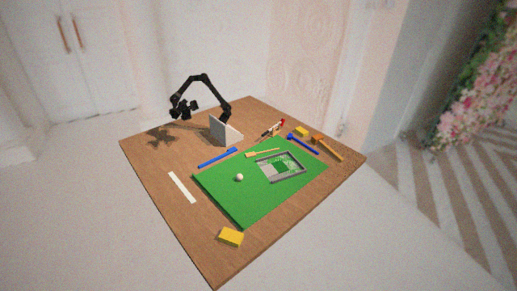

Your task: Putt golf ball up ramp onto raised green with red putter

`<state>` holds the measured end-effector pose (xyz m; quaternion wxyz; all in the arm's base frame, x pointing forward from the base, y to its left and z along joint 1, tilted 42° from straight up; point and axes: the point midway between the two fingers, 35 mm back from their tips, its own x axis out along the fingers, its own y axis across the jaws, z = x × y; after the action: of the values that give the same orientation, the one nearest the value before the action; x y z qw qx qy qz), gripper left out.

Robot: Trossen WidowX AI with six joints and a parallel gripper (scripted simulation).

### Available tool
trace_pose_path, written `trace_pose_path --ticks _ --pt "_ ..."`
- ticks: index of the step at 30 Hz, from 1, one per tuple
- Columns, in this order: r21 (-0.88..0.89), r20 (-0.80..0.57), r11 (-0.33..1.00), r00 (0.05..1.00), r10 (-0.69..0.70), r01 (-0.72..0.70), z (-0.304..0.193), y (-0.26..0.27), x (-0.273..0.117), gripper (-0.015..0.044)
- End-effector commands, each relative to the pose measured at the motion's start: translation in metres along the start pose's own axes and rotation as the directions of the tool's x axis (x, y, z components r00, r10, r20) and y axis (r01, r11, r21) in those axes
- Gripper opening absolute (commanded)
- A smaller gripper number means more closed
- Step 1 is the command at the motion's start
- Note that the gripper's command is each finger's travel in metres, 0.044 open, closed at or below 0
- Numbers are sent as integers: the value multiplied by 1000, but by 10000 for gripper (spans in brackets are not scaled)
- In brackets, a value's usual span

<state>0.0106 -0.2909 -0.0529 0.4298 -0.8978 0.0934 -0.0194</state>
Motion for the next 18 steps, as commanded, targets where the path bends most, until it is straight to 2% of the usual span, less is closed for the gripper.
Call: trace_pose_path --ticks 1,3,6,11,15,18 --pt "-15 8 1000 1000 -4 4 0 -1 2 426" --pt "-131 71 990 997 -36 45 -3 -9 18 440" --pt "-377 212 909 972 -104 179 -4 -29 55 440" --pt "-646 416 624 888 -194 439 6 -74 109 440" --pt "-737 570 264 782 -252 622 22 -112 149 440" --pt "-723 672 -51 685 -280 689 38 -143 175 440"
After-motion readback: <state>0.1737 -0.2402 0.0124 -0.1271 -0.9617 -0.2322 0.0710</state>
